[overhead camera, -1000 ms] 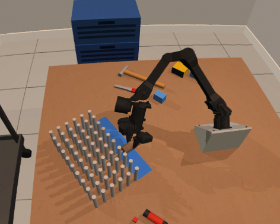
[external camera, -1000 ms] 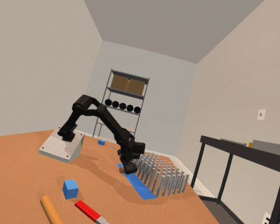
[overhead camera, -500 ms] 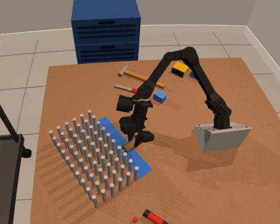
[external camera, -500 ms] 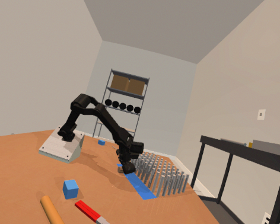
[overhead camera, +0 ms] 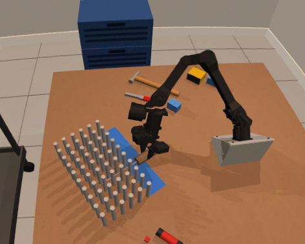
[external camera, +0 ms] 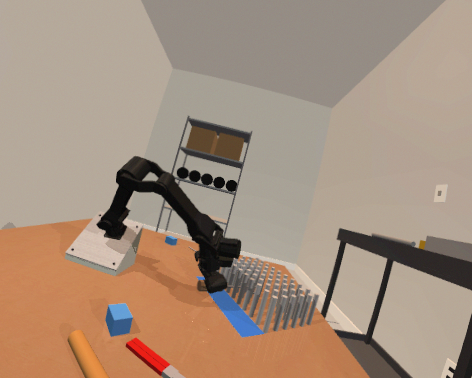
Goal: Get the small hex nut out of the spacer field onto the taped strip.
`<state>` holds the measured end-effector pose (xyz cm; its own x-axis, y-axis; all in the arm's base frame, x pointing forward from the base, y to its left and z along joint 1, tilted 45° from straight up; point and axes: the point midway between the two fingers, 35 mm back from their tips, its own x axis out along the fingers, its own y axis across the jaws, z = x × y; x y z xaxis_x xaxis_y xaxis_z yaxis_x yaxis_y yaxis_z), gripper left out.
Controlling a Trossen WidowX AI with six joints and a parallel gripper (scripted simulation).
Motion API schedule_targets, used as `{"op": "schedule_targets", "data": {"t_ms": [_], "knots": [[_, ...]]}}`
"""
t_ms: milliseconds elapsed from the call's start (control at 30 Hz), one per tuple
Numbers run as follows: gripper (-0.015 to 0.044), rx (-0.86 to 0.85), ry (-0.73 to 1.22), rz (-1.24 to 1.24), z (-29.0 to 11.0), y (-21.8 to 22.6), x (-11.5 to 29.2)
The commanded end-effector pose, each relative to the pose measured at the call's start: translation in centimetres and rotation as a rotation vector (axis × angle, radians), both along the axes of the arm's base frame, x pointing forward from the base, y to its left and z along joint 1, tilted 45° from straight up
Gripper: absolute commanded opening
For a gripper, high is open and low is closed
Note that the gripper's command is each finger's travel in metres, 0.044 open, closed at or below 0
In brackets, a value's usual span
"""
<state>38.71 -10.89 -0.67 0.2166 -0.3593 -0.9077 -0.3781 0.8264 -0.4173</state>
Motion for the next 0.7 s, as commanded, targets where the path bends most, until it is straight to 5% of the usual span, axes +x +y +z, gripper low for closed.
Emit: {"op": "schedule_targets", "data": {"t_ms": [0, 667], "knots": [[0.0000, 0.005, -0.005, 0.008, 0.40, 0.30, -0.10], [0.0000, 0.005, -0.004, 0.009, 0.30, 0.10, -0.49]]}}
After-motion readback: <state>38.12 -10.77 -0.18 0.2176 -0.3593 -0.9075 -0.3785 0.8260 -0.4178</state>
